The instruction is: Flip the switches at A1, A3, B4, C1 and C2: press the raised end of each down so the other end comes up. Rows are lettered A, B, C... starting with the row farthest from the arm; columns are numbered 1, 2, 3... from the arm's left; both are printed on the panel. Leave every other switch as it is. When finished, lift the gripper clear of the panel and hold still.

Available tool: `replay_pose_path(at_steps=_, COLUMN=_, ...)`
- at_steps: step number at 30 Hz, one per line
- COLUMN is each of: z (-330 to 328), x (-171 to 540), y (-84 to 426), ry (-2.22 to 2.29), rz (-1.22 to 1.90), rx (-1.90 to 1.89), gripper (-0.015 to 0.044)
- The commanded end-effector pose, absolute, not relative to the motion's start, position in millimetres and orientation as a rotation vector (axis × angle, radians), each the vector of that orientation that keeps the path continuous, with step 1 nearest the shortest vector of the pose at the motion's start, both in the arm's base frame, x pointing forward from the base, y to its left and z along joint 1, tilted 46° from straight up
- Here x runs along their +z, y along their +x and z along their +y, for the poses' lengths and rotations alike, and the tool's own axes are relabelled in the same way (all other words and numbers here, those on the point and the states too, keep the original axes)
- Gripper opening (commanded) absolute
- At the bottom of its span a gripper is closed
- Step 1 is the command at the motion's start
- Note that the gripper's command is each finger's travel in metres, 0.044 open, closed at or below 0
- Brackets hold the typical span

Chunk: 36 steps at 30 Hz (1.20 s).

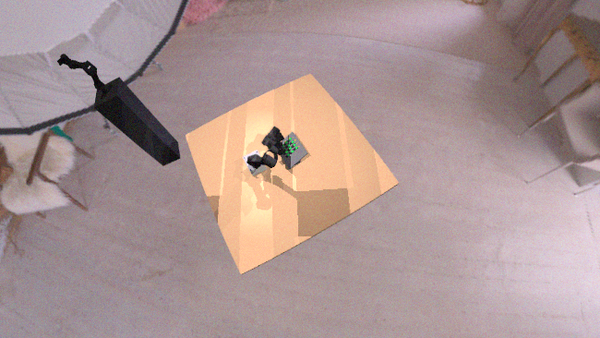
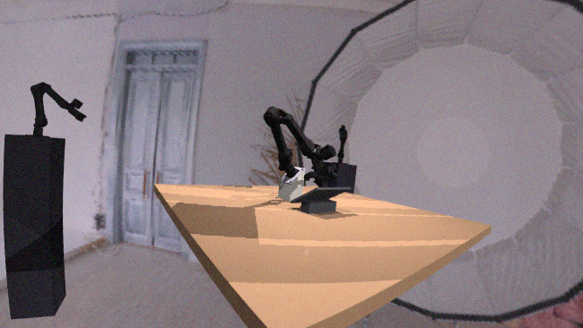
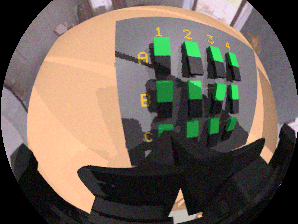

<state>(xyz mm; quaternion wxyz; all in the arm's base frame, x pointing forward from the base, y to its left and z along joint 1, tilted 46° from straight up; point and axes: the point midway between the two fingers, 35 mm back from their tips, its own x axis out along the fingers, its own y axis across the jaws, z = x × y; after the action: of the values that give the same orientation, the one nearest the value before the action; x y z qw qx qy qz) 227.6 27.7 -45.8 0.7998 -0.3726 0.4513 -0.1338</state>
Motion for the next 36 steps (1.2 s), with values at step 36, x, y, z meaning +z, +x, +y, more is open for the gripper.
replay_pose_path(at_steps=36, z=25.9, x=-49.2, y=229.9, ry=-0.801, rz=0.972, rx=-0.279, gripper=0.0)
